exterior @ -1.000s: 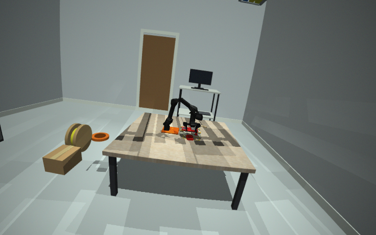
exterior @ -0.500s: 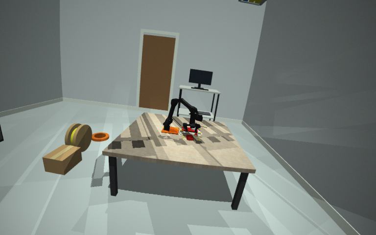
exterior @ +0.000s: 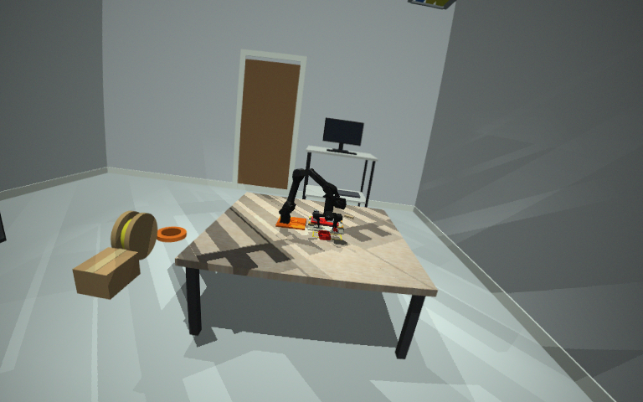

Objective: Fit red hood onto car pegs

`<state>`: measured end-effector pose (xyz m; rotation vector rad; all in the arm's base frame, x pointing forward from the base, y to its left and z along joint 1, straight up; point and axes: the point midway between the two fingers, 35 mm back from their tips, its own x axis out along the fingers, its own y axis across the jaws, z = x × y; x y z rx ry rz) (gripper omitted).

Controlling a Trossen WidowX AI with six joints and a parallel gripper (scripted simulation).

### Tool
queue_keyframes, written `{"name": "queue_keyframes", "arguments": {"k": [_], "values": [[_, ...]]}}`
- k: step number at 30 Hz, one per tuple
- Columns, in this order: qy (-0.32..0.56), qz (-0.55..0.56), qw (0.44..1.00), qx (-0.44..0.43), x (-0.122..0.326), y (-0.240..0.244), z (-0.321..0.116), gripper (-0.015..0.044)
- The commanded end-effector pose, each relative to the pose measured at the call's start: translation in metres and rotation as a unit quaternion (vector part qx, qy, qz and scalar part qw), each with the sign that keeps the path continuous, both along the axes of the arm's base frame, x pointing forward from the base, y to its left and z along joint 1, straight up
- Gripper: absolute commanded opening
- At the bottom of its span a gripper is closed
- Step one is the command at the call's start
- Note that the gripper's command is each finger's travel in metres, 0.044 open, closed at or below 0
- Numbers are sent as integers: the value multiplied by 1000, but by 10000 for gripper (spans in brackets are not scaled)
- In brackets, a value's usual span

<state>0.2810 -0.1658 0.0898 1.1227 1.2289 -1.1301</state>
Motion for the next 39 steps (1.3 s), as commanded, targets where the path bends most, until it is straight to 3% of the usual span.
{"name": "queue_keyframes", "arguments": {"k": [1,39], "values": [[-1,2,1000,2,0,0,-3,440],[-1,2,1000,2,-2,0,-26,440]]}}
